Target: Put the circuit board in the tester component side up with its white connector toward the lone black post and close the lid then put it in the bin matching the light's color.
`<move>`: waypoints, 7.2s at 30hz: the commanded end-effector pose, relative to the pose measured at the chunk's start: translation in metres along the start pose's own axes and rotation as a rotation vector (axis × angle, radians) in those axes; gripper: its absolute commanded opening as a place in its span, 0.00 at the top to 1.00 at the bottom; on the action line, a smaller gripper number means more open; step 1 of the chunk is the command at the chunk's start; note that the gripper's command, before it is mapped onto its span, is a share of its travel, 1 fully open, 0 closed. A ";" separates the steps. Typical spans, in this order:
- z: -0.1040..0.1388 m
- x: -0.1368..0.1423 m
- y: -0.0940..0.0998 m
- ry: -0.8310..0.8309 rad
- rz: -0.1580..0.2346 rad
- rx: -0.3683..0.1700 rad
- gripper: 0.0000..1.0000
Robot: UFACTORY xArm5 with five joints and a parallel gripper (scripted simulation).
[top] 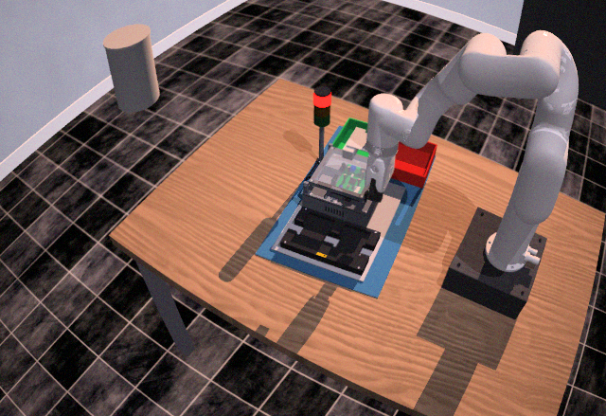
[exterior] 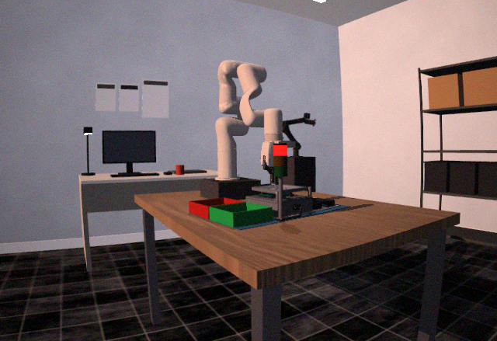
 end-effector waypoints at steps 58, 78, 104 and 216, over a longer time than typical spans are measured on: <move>-0.002 0.000 -0.007 0.000 -0.001 0.004 1.00; -0.002 0.000 0.005 0.000 -0.001 0.004 1.00; -0.001 0.000 0.054 0.015 -0.001 0.004 1.00; -0.001 0.000 0.054 1.571 0.003 0.004 0.72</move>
Point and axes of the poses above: the point where the finger pads meet when closed, its own y axis back along the fingers, its own x axis across the jaws, z = x × y, the point moved 8 cm from there along y, back along the fingers, and after that the axes turned 15 degrees about -y, right-handed, at the moved point
